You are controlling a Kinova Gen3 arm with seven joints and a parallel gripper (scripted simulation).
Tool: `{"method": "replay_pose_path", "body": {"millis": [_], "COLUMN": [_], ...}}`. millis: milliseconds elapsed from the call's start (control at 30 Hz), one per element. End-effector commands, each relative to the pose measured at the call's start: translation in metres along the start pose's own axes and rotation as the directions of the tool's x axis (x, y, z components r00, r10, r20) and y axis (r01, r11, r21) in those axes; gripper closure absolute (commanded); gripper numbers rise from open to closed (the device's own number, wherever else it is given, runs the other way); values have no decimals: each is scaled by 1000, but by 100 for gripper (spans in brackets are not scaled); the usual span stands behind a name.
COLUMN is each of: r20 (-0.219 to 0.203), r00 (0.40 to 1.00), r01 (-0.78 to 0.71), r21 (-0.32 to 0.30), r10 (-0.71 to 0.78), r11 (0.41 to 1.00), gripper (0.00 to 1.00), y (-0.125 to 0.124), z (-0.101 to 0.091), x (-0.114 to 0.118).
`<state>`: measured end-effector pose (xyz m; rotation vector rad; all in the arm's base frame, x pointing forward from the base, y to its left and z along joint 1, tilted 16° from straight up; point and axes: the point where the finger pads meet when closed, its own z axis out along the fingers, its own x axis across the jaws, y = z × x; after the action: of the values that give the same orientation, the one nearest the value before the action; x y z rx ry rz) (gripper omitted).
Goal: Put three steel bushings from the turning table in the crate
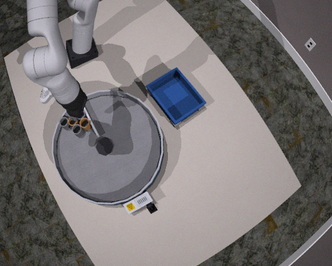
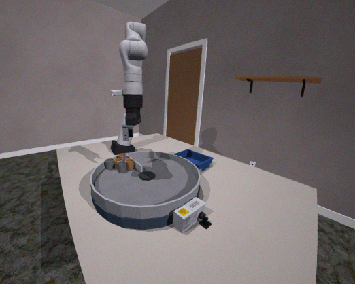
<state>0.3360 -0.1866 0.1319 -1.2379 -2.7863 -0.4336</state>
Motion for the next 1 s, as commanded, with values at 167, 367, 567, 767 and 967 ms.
{"method": "replay_pose_path", "body": {"millis": [167,367,567,767,967], "r20": [2,2,1,0,0], "r00": [1000,1000,995,971,971], "r01": [0,0,96,238,238], "r21": [0,0,0,1,1], "r10": [0,0,-96,-238,-238], "r11": [1000,1000,995,971,971], "gripper": [0,0,66,66,66], "y": [0,0,-1,-2,-2], "z": [-1,-1,1,3,3], "x": [0,0,-2,-4,-4]}}
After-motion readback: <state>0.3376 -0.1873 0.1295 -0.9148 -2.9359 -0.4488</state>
